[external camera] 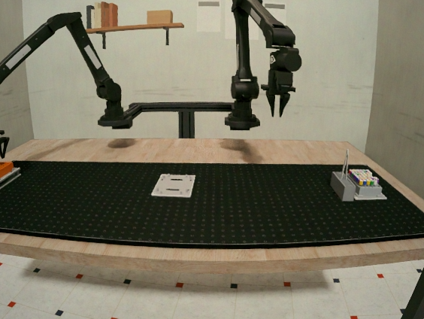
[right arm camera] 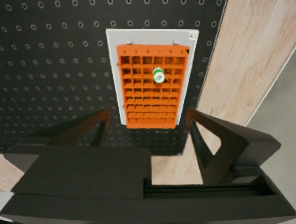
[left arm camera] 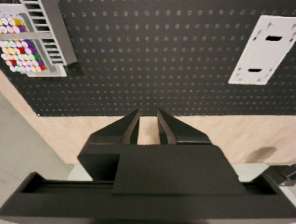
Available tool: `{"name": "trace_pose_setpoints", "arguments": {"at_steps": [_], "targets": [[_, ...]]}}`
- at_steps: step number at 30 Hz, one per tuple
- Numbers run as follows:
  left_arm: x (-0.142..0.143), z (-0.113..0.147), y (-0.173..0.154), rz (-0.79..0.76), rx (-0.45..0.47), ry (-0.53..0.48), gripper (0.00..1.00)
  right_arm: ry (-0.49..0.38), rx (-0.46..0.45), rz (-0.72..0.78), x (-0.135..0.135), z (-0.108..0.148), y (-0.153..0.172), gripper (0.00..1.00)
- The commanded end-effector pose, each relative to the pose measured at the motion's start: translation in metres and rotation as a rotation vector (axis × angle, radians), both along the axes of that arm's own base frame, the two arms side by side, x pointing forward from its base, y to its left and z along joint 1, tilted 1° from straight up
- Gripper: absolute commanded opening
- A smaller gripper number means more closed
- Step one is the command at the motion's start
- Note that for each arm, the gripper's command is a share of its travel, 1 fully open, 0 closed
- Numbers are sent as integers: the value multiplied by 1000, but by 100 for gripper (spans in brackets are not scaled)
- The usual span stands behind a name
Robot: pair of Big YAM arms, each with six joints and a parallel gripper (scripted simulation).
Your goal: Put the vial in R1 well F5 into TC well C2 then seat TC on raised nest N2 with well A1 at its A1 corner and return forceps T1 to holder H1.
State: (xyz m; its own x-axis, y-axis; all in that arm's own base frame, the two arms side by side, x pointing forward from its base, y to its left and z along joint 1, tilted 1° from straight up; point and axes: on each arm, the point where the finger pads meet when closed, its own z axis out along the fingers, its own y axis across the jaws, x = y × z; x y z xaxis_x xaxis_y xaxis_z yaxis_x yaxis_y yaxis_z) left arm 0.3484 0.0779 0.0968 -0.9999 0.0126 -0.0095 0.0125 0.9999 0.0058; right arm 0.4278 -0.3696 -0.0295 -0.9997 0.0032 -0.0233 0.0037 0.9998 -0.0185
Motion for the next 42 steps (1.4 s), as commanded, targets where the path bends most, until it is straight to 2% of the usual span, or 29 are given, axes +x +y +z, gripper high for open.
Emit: {"name": "trace_pose_setpoints", "arguments": {"at_steps": [1,19,42], "targets": [[12,12,4,12,10,-35,24,-4,-1,5,3,15,15,100],[12,12,4,12,10,-35,24,-22,-14,5,-9,38,69,100],[12,12,4,12,10,-35,24,0,2,5,-36,69,146,100]]}}
